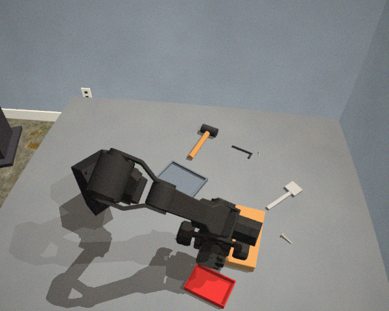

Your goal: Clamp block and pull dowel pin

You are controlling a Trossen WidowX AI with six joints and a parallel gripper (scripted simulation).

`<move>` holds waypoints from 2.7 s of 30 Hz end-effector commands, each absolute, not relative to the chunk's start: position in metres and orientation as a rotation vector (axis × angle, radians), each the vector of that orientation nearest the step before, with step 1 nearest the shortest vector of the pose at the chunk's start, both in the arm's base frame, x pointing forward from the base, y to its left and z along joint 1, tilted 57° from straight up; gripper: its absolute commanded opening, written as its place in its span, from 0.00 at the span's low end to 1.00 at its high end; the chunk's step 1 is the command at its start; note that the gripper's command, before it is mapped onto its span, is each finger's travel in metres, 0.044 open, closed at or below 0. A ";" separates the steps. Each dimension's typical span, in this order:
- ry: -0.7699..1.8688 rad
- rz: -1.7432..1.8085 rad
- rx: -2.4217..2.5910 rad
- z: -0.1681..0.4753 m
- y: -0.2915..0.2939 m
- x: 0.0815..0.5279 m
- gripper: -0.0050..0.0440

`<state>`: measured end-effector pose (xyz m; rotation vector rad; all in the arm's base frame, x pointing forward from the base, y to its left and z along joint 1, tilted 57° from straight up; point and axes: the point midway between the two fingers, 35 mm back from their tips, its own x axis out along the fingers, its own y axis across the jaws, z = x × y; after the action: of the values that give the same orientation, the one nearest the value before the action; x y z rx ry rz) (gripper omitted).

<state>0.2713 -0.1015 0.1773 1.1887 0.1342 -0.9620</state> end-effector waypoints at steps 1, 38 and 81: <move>0.125 -0.961 1.195 0.178 -0.102 0.272 0.10; 0.134 -0.962 1.189 0.177 -0.102 0.272 0.65; 0.142 -0.969 1.196 0.185 -0.089 0.265 1.00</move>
<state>0.2662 -0.0910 0.1783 1.1878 0.1570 -0.9738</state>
